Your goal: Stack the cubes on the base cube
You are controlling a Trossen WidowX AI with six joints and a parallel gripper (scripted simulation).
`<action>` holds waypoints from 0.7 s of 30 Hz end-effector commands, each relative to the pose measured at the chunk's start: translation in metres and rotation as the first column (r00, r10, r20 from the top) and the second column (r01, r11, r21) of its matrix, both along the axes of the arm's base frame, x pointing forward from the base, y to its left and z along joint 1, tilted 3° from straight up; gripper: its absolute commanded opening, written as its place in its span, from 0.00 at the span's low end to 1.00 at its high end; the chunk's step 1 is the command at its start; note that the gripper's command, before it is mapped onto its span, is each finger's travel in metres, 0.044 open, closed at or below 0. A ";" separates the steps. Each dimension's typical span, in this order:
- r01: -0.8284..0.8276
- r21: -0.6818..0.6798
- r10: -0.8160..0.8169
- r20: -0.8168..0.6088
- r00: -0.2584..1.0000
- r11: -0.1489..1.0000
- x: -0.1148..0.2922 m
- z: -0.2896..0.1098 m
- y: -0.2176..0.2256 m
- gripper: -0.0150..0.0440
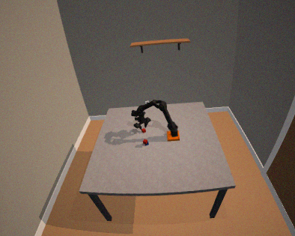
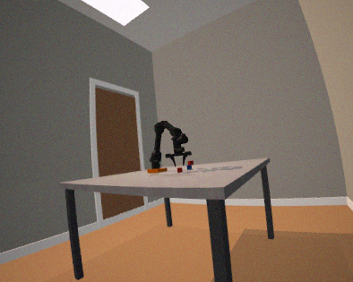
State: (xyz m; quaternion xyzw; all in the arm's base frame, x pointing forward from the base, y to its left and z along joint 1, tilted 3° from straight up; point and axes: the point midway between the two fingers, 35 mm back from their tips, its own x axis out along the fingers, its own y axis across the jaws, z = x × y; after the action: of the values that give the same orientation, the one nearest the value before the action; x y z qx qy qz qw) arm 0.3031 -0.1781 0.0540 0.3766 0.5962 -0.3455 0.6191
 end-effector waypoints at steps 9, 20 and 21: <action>0.003 0.007 -0.003 -0.009 1.000 1.000 -0.001 -0.022 0.002 0.70; 0.003 0.007 -0.003 -0.009 1.000 1.000 -0.001 -0.026 0.002 0.43; 0.003 0.007 -0.003 -0.009 1.000 1.000 -0.001 -0.026 0.002 0.43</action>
State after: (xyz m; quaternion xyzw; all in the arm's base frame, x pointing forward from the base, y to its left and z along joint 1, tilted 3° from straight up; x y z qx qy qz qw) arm 0.3023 -0.1764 0.0289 0.3768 0.5996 -0.3456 0.6156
